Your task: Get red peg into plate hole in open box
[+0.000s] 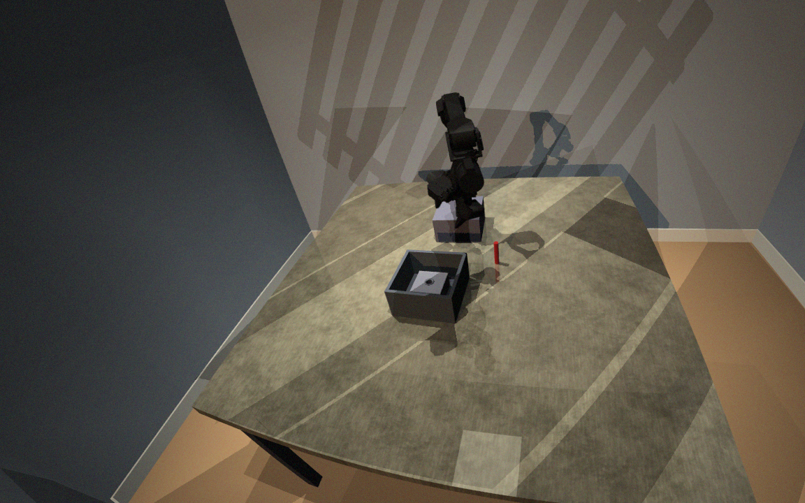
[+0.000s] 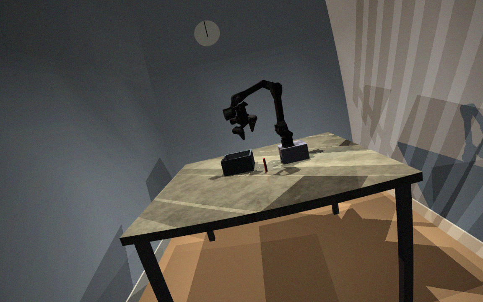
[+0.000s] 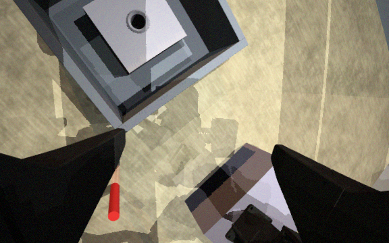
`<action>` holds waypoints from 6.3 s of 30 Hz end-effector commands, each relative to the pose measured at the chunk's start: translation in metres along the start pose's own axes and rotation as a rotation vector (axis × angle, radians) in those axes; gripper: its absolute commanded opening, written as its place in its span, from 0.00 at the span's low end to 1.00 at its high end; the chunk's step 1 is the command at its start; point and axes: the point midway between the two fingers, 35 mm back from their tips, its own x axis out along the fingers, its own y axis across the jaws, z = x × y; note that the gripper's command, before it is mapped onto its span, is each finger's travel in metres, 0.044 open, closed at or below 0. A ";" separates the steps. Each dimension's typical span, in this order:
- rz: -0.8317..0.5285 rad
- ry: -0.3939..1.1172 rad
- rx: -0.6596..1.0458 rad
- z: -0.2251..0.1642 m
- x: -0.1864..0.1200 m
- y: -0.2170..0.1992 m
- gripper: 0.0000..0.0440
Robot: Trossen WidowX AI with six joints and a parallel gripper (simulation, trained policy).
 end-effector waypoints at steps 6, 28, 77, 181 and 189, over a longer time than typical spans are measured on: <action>-0.049 0.106 -0.080 -0.061 0.002 0.029 1.00; -0.099 0.153 -0.190 -0.141 0.047 0.063 1.00; -0.076 0.054 -0.200 -0.138 0.120 0.080 0.00; 0.404 0.080 -0.066 0.161 0.116 0.137 1.00; 0.406 0.078 -0.067 0.161 0.116 0.138 1.00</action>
